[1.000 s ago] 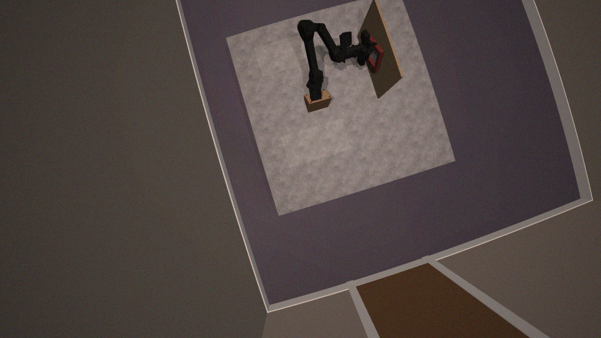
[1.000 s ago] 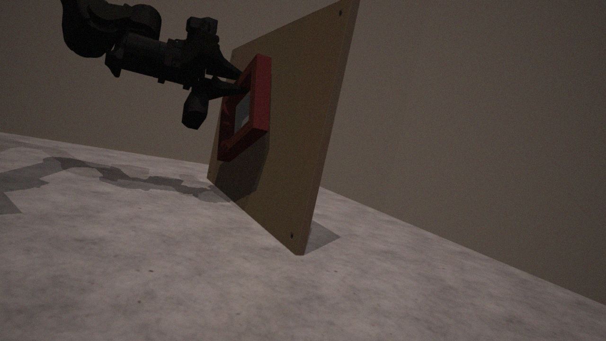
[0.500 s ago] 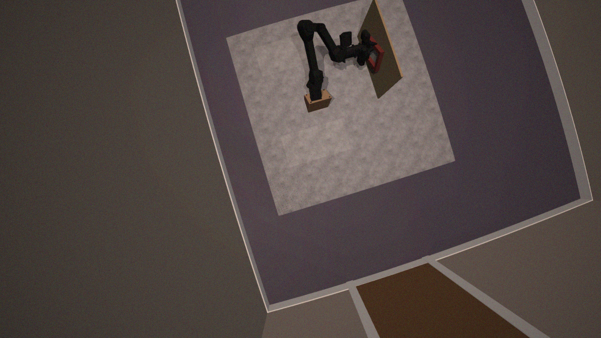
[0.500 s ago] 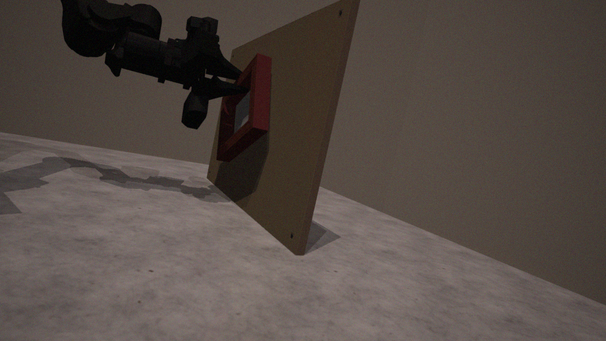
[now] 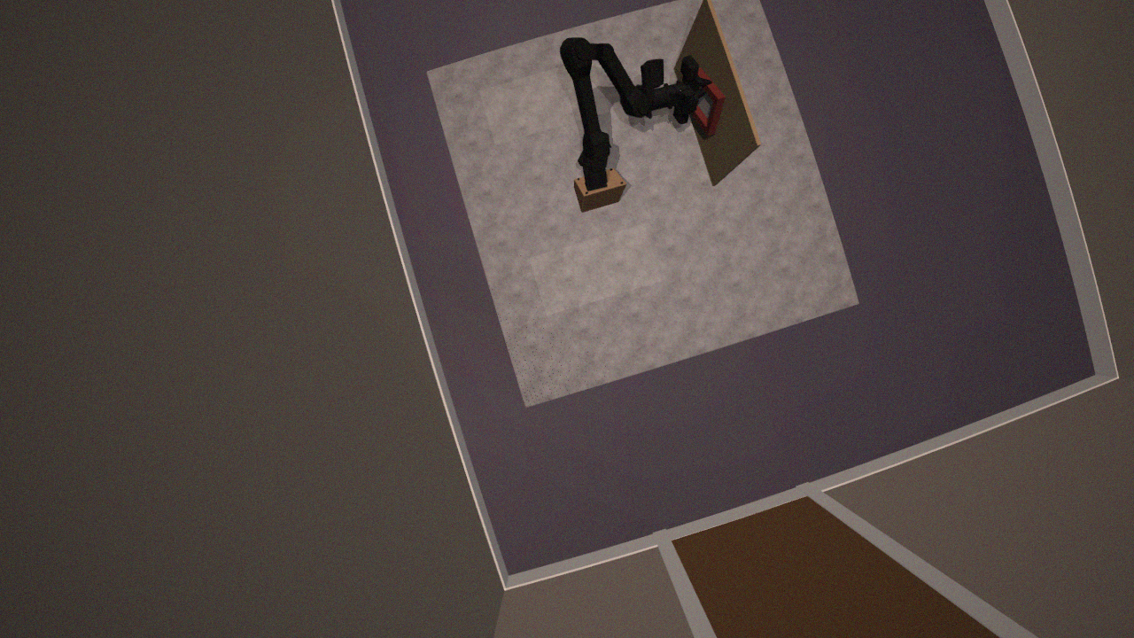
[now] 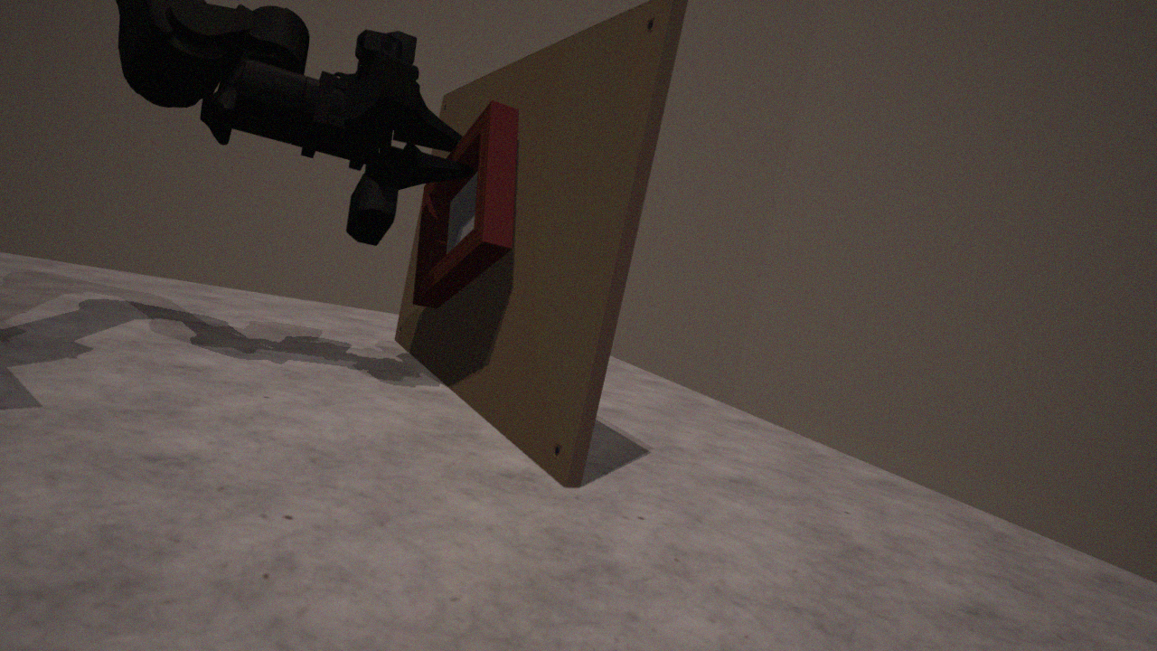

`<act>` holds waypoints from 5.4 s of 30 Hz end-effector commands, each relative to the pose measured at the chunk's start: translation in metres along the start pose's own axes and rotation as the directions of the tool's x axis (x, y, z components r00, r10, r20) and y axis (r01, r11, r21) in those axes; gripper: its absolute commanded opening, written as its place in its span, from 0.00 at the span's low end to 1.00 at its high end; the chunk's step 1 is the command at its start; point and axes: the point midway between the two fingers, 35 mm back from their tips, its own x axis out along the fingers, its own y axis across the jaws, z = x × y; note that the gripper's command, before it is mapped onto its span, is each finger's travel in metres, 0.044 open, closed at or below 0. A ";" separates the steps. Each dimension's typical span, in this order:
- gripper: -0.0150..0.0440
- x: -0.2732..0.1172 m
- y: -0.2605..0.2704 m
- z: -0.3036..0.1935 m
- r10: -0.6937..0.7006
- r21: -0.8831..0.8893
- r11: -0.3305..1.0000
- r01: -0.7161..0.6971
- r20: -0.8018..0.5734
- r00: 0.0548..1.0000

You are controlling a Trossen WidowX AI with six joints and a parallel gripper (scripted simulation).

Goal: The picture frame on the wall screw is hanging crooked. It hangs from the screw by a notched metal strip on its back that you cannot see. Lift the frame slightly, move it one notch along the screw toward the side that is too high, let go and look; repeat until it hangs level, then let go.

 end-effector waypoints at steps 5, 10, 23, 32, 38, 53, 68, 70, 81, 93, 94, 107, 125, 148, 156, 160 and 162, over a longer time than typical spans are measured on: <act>0.25 0.000 0.007 0.000 0.017 0.006 1.000 -0.017 0.003 1.000; 0.25 0.000 0.007 0.000 0.017 0.006 1.000 -0.017 0.003 1.000; 0.25 0.000 0.006 0.000 0.017 0.006 1.000 -0.017 0.003 1.000; 0.25 0.000 0.006 0.001 0.017 0.006 1.000 -0.017 0.003 1.000; 0.25 0.000 0.006 0.001 0.017 0.005 1.000 -0.017 0.003 1.000; 0.25 0.000 0.005 0.003 0.017 0.005 1.000 -0.017 0.003 1.000; 0.25 0.001 0.006 0.007 0.017 0.005 1.000 -0.017 0.003 1.000; 0.25 0.000 0.006 0.008 0.017 0.005 1.000 -0.017 0.003 1.000; 0.25 0.001 0.005 0.008 0.017 0.005 1.000 -0.017 0.003 1.000; 0.25 0.001 0.005 0.008 0.017 0.005 1.000 -0.017 0.003 1.000; 0.25 0.000 0.005 0.008 0.017 0.005 1.000 -0.017 0.003 1.000; 0.25 0.000 0.005 0.009 0.017 0.005 1.000 -0.017 0.003 1.000; 0.25 0.001 0.002 0.008 0.017 0.005 1.000 -0.017 0.003 1.000; 0.25 0.001 -0.002 0.008 0.013 0.003 1.000 -0.013 -0.001 1.000; 0.25 0.001 -0.003 0.008 0.013 0.008 1.000 -0.013 0.000 1.000; 0.25 0.001 -0.003 0.008 0.013 0.045 0.999 -0.013 0.000 1.000; 0.25 0.001 -0.002 0.008 0.013 0.076 0.997 -0.013 0.000 1.000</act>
